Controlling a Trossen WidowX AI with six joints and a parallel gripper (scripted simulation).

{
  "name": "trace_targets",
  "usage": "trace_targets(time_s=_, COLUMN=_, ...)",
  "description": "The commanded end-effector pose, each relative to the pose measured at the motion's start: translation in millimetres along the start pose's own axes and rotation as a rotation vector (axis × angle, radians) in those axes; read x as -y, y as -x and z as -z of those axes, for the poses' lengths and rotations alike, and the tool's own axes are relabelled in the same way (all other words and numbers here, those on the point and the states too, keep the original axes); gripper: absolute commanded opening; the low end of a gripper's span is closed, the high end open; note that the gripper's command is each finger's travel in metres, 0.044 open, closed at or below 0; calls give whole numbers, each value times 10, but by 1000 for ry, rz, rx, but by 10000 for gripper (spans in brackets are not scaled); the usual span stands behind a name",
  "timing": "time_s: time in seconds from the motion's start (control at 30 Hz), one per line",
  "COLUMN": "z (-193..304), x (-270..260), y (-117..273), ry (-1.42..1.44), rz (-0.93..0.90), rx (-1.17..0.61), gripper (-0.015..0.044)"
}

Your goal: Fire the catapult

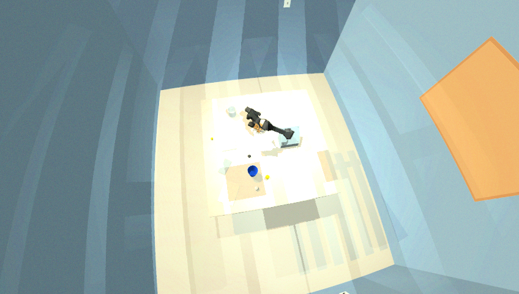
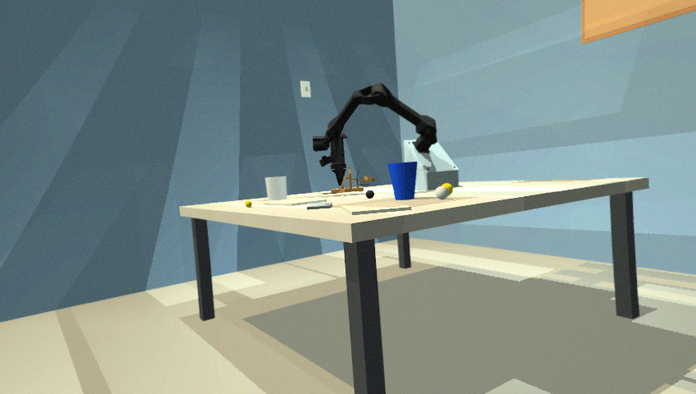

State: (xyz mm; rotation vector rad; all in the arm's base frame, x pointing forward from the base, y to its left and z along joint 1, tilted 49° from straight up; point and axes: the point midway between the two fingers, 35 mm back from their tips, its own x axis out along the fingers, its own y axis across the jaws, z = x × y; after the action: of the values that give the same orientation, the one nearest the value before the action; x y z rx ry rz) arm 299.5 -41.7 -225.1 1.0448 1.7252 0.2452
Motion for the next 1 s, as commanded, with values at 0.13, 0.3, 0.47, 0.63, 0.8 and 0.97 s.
trace_targets(time_s=0.13, z=13, x=-4, y=-115, ry=-8, rz=-6, rx=2, gripper=0)
trace_targets(time_s=0.3, z=5, x=-1, y=-98, ry=0, rz=-1, rx=-1, gripper=0)
trace_targets(time_s=0.47, z=5, x=-1, y=-98, ry=0, rz=-1, rx=-1, gripper=79)
trace_targets(time_s=0.63, z=5, x=-1, y=-98, ry=0, rz=-1, rx=-1, gripper=210)
trace_targets(time_s=0.8, z=5, x=-1, y=-98, ry=0, rz=-1, rx=-1, gripper=341)
trace_targets(time_s=0.97, z=-34, x=1, y=307, ry=-2, rz=4, rx=3, gripper=440)
